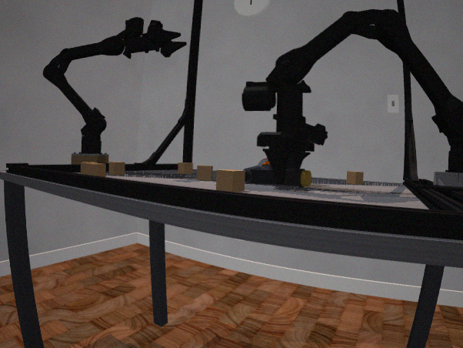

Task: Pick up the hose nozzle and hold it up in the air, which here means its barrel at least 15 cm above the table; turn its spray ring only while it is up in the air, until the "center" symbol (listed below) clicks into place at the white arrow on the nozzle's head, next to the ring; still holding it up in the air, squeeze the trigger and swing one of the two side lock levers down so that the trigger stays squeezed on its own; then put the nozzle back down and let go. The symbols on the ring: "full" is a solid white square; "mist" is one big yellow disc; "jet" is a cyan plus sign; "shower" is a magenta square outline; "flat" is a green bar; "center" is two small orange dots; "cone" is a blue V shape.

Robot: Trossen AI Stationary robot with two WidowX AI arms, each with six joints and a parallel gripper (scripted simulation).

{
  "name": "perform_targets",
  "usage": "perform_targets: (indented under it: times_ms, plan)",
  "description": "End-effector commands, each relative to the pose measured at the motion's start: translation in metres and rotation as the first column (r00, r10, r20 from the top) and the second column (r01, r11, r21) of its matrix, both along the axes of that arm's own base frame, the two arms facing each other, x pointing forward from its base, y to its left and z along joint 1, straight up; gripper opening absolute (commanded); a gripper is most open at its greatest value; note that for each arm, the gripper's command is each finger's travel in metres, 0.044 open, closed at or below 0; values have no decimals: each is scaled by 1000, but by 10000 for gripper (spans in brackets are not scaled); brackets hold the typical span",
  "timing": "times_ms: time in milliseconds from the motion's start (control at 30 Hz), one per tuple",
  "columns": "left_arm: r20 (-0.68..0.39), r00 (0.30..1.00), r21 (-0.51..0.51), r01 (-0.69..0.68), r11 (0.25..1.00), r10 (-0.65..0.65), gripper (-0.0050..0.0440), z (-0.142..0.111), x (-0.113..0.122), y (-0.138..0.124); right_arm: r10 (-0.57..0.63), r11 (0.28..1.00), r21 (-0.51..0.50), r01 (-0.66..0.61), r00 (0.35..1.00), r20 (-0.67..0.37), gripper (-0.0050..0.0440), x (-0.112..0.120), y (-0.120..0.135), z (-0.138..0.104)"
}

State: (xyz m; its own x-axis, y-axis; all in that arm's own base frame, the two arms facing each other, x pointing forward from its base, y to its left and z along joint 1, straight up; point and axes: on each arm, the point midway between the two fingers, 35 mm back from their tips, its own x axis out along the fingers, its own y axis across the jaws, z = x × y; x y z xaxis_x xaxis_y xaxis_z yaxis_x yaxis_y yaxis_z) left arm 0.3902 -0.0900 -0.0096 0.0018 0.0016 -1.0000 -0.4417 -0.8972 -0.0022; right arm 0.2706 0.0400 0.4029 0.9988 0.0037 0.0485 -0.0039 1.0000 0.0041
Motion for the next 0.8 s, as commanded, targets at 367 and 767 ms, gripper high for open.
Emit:
perform_targets:
  times_ms: [367, 767]
  plan:
    - [-2, 1000, -2, -4, 1000, 4, 245, -1, 0, 0, -4, 1000, -4, 4, 1000, 2, 400, 0, -1, 0]
    - [-2, 1000, -2, -4, 1000, 4, 172, -1, 0, 0, -4, 1000, -4, 4, 1000, 2, 400, 0, -1, 0]
